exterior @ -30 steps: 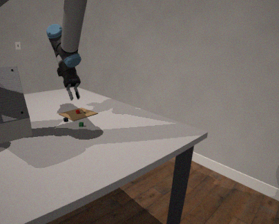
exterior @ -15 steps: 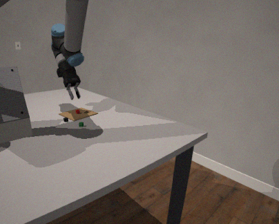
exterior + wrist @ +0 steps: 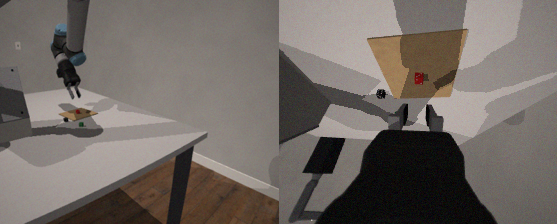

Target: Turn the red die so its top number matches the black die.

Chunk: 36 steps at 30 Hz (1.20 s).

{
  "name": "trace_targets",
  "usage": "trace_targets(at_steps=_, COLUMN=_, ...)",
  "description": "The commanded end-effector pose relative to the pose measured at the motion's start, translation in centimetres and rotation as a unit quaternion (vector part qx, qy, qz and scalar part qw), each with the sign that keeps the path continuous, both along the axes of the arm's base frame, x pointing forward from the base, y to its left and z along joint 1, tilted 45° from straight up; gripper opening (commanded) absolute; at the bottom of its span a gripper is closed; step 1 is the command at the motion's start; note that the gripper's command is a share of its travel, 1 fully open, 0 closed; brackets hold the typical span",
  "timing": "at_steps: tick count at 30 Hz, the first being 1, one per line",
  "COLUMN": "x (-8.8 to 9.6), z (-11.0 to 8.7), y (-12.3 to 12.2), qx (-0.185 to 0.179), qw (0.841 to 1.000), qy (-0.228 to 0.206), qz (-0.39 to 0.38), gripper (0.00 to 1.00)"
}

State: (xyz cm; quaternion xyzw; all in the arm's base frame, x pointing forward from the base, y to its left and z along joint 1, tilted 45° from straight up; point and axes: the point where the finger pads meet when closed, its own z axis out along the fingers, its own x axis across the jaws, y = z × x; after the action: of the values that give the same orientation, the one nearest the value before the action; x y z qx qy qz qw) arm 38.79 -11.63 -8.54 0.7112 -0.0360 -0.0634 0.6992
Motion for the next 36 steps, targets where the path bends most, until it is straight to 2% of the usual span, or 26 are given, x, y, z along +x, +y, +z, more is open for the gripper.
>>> trace_targets(at_steps=1, x=0.08, z=0.1, y=0.04, qx=-0.005, qw=1.0, qy=0.0, qz=0.001, gripper=0.64)
trace_targets(at_steps=36, x=0.07, z=-0.24, y=-0.02, qx=-0.006, qw=1.0, qy=0.0, qz=0.002, gripper=0.64)
